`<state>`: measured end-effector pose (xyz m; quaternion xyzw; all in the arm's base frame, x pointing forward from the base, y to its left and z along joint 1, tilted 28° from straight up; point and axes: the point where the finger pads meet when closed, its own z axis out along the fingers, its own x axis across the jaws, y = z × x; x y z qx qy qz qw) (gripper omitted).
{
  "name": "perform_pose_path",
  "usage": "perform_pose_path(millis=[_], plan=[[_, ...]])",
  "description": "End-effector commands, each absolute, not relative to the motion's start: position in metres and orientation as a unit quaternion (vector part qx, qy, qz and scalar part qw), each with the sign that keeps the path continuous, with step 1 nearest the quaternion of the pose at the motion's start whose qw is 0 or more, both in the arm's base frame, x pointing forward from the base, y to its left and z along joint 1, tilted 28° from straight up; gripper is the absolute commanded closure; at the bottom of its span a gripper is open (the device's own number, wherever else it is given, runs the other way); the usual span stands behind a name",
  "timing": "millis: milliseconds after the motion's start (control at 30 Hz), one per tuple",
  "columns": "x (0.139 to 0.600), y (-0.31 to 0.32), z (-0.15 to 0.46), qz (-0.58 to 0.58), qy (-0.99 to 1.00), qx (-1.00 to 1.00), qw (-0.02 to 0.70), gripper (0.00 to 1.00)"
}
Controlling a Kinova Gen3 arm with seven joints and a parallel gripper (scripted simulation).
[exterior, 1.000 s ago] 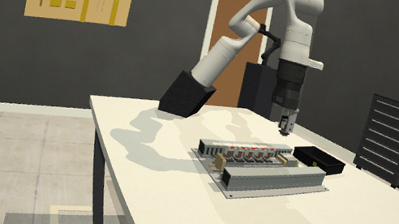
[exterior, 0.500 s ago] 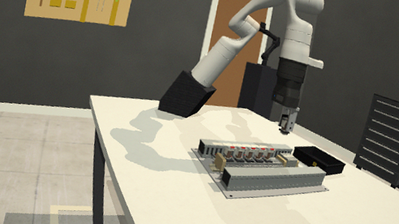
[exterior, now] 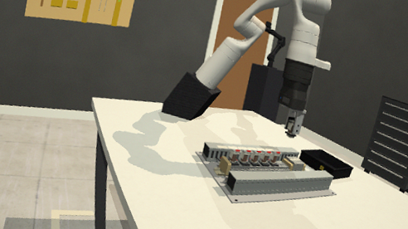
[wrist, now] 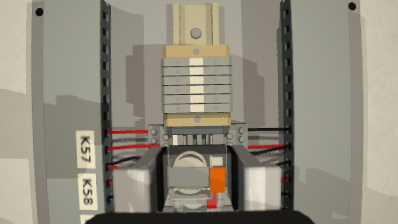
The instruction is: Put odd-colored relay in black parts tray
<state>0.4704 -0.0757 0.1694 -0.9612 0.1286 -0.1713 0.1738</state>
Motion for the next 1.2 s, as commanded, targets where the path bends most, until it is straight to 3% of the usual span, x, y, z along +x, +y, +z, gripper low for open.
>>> perform_pose_path(millis=[0, 1167], plan=[[0.471, -0.076, 0.170, -0.172, 0.129, -0.961, 0.173, 1.00], [0.471, -0.059, 0.176, -0.172, 0.129, -0.961, 0.173, 1.00]])
